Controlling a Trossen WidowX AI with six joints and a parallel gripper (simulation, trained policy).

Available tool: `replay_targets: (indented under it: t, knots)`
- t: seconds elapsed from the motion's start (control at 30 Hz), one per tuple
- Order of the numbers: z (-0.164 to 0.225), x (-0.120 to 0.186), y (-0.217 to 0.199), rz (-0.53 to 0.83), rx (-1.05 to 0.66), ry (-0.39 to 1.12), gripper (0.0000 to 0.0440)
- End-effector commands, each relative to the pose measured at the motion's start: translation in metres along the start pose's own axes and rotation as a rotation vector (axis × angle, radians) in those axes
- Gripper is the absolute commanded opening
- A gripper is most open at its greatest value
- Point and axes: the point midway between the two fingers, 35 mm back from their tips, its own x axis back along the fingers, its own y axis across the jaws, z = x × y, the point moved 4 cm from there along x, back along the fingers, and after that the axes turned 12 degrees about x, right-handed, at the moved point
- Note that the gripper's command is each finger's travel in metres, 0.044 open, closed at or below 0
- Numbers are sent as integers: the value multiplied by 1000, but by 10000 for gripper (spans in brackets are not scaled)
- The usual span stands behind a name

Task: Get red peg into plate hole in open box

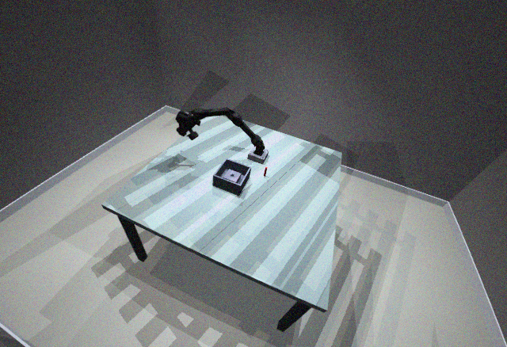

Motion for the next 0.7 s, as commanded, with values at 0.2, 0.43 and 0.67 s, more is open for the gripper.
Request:
replay_targets:
  t: [0.2, 0.43, 0.67]
  knots:
    - [-36, 51, 43, -96, -36, -88, 440]
    - [-76, 127, 102, -180, -135, -173, 440]
    - [-92, 199, 166, -278, -217, -221, 440]
